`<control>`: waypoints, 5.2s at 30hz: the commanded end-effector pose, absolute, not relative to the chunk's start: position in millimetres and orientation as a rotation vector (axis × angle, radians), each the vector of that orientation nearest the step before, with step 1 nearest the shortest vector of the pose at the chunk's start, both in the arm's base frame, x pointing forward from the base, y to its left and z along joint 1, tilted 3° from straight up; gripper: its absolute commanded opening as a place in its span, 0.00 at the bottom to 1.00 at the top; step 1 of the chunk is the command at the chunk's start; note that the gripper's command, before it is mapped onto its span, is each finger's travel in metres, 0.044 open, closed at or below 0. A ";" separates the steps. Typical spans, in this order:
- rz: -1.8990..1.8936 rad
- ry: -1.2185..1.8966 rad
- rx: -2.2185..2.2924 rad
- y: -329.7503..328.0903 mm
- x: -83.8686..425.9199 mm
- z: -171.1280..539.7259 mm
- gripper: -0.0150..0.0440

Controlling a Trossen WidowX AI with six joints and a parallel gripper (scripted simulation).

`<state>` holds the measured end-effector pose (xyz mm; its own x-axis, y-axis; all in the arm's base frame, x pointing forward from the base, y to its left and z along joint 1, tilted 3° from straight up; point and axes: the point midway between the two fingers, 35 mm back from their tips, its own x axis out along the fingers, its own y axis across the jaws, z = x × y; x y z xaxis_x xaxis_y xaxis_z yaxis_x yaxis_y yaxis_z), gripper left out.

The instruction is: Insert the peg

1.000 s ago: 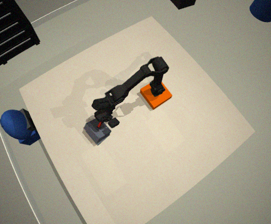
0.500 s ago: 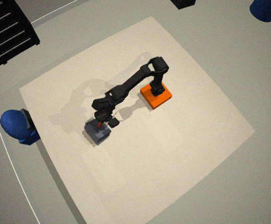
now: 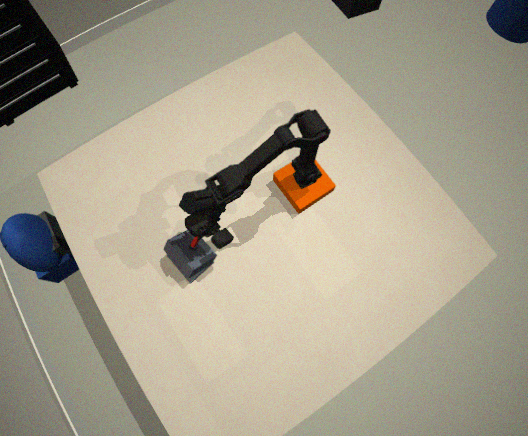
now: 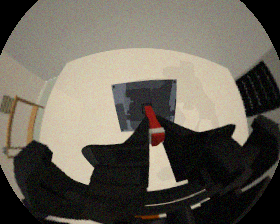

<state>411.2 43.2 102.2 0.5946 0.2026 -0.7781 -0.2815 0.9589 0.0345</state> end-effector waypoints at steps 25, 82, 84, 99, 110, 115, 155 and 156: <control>0.284 0.896 -0.096 45.0 415.4 94.4 0.25; 0.285 0.895 -0.096 48.9 430.8 77.6 0.25; 0.285 0.895 -0.096 49.1 431.3 76.9 0.25; 0.285 0.895 -0.096 49.8 432.7 72.2 0.25; 0.289 0.892 -0.097 50.1 431.9 74.6 0.39; 0.289 0.892 -0.097 50.1 431.9 74.6 0.61; 0.284 0.903 -0.096 38.0 404.8 118.6 1.00; 0.284 0.903 -0.096 37.7 403.8 119.9 1.00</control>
